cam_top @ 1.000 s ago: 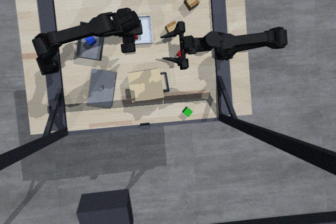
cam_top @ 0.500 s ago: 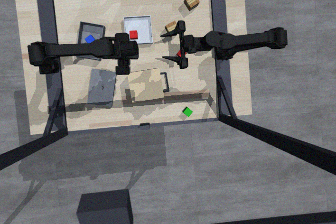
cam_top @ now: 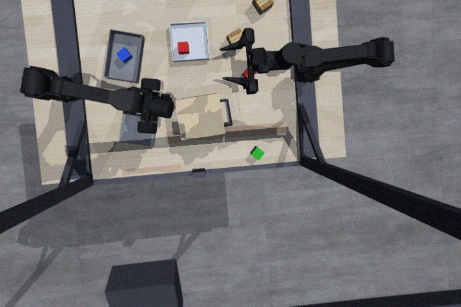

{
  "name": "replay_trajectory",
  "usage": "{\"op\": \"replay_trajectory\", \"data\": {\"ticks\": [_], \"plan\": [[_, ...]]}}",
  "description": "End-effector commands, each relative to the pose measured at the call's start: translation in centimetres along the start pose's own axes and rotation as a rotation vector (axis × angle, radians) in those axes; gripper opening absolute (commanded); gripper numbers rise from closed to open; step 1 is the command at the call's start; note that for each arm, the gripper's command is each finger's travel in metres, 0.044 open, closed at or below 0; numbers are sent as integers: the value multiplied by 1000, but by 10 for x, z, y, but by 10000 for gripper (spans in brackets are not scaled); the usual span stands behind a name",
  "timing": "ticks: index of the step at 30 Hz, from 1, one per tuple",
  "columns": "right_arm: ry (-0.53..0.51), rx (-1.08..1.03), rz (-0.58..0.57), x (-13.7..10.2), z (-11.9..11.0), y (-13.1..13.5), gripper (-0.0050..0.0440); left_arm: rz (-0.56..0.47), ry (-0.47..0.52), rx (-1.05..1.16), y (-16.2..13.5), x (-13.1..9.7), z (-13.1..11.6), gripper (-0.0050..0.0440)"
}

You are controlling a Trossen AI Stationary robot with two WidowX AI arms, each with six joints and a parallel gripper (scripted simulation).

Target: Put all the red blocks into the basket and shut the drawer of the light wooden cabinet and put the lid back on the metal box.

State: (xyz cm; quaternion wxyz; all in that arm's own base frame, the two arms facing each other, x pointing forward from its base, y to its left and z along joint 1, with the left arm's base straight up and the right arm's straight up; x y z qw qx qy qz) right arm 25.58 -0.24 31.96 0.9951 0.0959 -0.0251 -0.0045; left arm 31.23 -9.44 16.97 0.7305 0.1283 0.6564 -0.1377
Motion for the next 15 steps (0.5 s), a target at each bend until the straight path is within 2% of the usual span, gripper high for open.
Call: {"op": "replay_trajectory", "data": {"ticks": [1, 8, 11, 15], "plan": [[-47, -8, 12, -2, 15, 4, 400, -5, 6, 26, -41, 0, -26, 150], [-47, -8, 12, -2, 15, 4, 400, -5, 54, 53, -67, 9, -51, 150], [-47, -8, 12, -2, 15, 4, 400, -6, 56, 59, -71, 9, -53, 150], [-47, -8, 12, -2, 15, 4, 400, -14, 55, 50, -65, 7, -44, 150]]}}
Point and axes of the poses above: on each arm, the point midway between the two fingers, 35 mm back from their tips, its own x axis out along the fingers, its own y axis across the jaws, z = x × y, the point moved 6 cm from there along -x, back along the fingers, and after that the axes turned 11 degrees about x, right-handed, at the moved point
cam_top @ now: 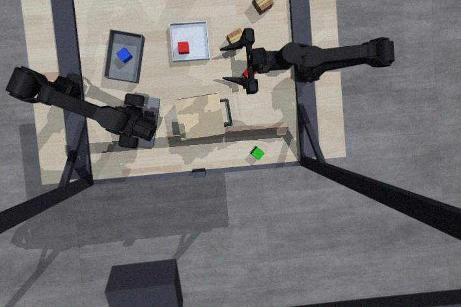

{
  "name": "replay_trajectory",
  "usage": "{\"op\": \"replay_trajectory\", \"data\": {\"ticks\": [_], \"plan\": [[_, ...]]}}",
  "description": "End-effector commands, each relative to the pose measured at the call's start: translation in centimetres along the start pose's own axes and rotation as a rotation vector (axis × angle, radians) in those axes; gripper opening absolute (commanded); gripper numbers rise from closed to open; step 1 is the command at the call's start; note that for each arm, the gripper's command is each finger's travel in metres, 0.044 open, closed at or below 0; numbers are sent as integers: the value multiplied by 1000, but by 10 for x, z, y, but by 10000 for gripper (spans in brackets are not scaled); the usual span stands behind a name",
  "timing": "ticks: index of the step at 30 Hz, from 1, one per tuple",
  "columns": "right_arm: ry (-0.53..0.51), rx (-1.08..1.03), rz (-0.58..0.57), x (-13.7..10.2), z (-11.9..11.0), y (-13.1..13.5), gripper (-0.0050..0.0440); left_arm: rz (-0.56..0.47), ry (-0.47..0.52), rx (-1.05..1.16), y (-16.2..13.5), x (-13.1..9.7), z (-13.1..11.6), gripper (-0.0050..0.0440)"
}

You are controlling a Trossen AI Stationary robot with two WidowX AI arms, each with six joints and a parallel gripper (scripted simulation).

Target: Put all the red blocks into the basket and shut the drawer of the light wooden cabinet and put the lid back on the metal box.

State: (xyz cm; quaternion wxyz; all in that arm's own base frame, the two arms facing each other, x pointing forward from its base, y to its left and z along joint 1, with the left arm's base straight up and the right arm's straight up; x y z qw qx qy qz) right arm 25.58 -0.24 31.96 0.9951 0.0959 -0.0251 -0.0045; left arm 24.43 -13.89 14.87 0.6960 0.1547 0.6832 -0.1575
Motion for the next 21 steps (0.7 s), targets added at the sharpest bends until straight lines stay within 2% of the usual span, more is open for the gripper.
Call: {"op": "replay_trajectory", "data": {"ticks": [1, 16, 17, 18, 21], "plan": [[-47, -8, 12, -2, 15, 4, 400, -1, 6, -19, 4, 0, -1, 150], [-47, -8, 12, -2, 15, 4, 400, -1, -8, -13, 3, -3, 0, 150], [-47, -8, 12, -2, 15, 4, 400, 1, 19, 15, -1, 5, -3, 150], [-47, -8, 12, -2, 15, 4, 400, 5, -17, 6, 2, -4, -1, 150], [-47, -8, 12, -2, 15, 4, 400, 2, 9, 0, 1, 4, -1, 150]]}}
Point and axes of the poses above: on each arm, the point midway between the two fingers, 35 mm back from their tips, its own x axis out along the fingers, its own y axis across the jaws, z = x × y, the point moved 6 cm from there along -x, back along the fingers, and after that the axes turned 11 degrees about x, right-handed, at the moved point
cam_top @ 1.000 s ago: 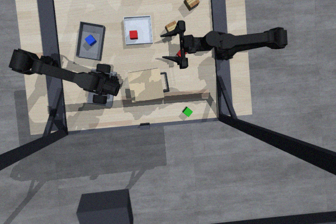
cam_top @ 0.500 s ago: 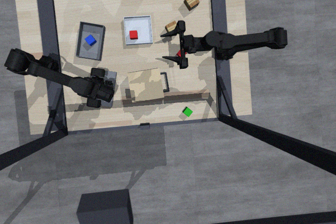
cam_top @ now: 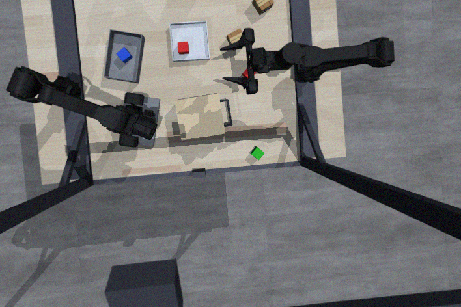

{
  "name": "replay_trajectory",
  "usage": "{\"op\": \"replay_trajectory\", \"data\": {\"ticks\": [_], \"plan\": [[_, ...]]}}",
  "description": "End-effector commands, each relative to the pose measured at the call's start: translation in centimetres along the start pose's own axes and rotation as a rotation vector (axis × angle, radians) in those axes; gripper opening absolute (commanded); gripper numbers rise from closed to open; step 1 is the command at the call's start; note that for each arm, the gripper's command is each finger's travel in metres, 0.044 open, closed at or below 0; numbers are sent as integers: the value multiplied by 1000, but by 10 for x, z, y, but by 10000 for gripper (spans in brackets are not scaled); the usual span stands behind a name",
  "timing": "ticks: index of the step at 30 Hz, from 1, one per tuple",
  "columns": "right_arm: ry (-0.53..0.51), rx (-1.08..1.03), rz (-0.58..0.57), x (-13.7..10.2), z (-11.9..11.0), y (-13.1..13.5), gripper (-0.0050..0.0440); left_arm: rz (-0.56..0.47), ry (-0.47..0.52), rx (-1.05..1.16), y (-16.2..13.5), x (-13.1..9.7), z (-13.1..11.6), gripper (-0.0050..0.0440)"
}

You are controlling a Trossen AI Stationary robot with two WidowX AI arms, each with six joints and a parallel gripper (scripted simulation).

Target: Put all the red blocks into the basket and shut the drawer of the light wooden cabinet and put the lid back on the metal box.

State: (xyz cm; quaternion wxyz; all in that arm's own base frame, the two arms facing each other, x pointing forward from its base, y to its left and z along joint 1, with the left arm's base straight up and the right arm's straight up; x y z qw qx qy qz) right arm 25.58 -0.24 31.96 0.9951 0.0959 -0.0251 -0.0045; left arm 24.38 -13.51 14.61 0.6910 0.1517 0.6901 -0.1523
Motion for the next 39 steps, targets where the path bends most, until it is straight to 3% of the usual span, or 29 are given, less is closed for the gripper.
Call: {"op": "replay_trajectory", "data": {"ticks": [1, 16, 19, 33, 38, 39], "plan": [[-47, -8, 12, -2, 15, 4, 400, 2, -8, 12, -2, 1, 1, 150], [-47, -8, 12, -2, 15, 4, 400, 3, -11, 4, 2, 29, 1, 150], [-47, -8, 12, -2, 15, 4, 400, 2, -18, 4, 1, 24, 3, 150], [-47, -8, 12, -2, 15, 4, 400, 6, -12, 18, -1, 54, 1, 150], [-47, -8, 12, -2, 15, 4, 400, 3, -57, 14, -1, 38, 7, 150], [-47, -8, 12, -2, 15, 4, 400, 2, -57, 13, -1, 38, 7, 0]]}}
Point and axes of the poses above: on each arm, the point midway between the two fingers, 35 mm back from their tips, its own x axis out along the fingers, its own y axis across the jaws, z = x × y, the point moved 6 cm from there along -x, back along the fingers, and after that the axes turned 11 degrees about x, right-handed, at the moved point
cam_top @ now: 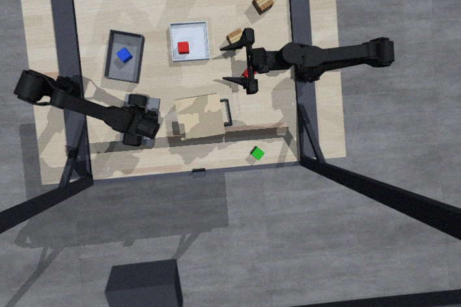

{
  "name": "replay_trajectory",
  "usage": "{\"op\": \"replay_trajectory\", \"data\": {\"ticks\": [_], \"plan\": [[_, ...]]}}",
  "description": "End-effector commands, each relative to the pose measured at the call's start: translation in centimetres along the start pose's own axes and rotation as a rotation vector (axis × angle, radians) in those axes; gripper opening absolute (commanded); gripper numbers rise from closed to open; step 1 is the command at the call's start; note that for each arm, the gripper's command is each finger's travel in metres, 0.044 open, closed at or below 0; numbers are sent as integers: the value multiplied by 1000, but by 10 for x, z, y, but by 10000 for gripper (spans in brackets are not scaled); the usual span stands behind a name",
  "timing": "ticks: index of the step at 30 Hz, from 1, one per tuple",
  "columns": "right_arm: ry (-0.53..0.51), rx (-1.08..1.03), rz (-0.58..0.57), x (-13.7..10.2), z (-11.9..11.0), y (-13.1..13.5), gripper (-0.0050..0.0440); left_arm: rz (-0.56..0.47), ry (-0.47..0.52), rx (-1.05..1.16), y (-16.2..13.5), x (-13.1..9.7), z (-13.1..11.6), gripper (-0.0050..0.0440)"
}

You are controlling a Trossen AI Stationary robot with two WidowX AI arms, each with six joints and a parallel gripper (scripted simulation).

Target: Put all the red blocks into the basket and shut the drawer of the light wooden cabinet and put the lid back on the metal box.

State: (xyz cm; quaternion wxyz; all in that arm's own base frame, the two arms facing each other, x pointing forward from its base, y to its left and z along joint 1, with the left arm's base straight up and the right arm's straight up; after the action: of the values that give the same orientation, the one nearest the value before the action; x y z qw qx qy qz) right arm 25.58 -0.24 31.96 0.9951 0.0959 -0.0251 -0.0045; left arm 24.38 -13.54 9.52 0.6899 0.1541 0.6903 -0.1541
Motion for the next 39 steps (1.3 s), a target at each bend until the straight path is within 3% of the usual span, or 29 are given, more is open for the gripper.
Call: {"op": "replay_trajectory", "data": {"ticks": [1, 16, 23, 29, 39], "plan": [[-47, -8, 12, -2, 15, 4, 400, 2, -59, 7, -1, -13, 7, 0], [-47, -8, 12, -2, 15, 4, 400, 1, -47, 7, -1, -11, 7, -2], [-47, -8, 12, -2, 15, 4, 400, 1, -57, 6, -1, -24, 6, -5], [-47, -8, 12, -2, 15, 4, 400, 1, -61, 5, -1, -35, 6, -50], [-47, -8, 12, -2, 15, 4, 400, 0, -62, 3, 0, -45, 5, -50]]}}
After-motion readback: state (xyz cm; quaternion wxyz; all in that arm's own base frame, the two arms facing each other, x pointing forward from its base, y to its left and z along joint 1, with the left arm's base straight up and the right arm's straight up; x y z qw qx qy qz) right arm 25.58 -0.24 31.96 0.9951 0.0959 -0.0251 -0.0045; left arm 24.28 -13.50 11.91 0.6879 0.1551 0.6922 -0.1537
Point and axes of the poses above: on each arm, the point midway between the two fingers, 35 mm back from their tips, its own x axis out along the fingers, its own y axis across the jaws, z = x × y, the point moved 6 cm from there along -x, back along the fingers, and after that the axes turned 11 degrees about x, right-handed, at the moved point
